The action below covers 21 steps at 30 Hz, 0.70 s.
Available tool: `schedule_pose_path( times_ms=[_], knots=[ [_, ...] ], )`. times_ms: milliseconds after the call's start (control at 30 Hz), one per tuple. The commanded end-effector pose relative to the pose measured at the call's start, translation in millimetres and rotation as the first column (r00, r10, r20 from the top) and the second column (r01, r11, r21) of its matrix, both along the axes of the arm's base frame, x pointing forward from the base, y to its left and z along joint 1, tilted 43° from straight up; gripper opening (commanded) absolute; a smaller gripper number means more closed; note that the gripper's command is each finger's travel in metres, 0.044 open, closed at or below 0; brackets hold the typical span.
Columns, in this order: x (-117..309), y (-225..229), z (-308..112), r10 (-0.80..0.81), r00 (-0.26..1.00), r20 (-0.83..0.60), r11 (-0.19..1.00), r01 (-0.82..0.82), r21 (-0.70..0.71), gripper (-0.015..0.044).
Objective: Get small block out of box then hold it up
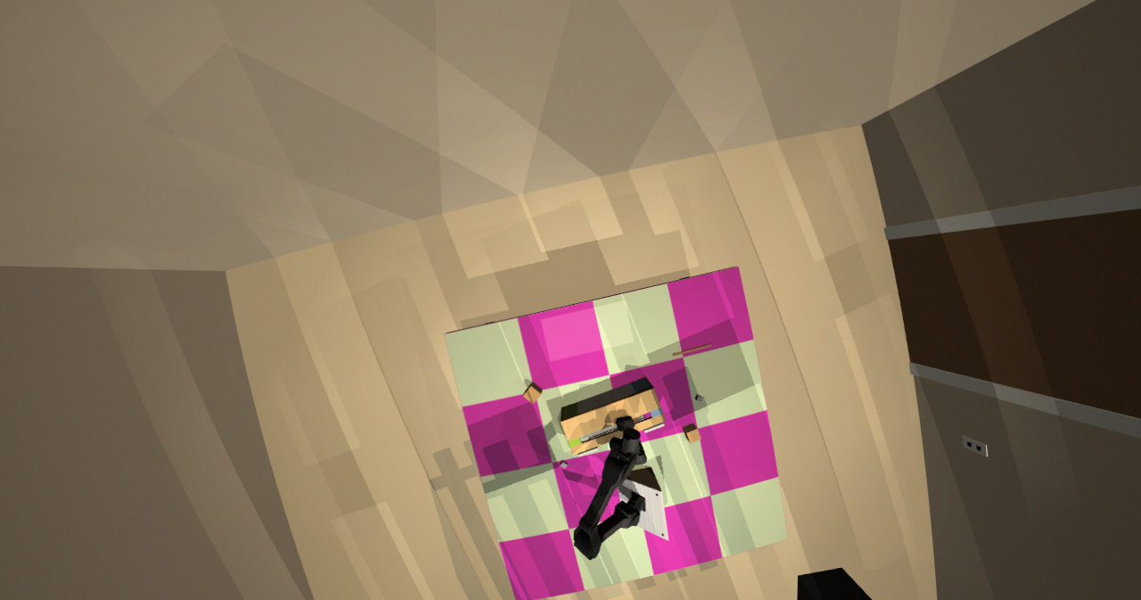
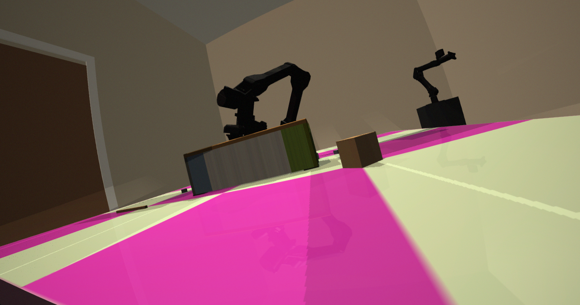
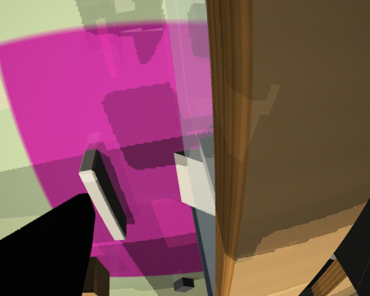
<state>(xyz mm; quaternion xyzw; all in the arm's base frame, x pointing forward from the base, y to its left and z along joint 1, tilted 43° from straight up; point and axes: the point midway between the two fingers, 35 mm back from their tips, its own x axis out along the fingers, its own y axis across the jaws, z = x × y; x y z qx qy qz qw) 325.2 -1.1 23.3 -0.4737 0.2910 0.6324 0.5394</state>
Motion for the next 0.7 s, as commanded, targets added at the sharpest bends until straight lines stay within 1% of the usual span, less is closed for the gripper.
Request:
schedule_pose_path(
  times_ms=[0, 667],
  knots=[
    [3, -8, -7, 0.001, 1.0, 0.002, 1.0, -0.001, -0.004, 0.04],
    [16, -41, -38, 0.001, 1.0, 0.003, 1.0, -0.001, -0.006, 0.04]
  ],
)
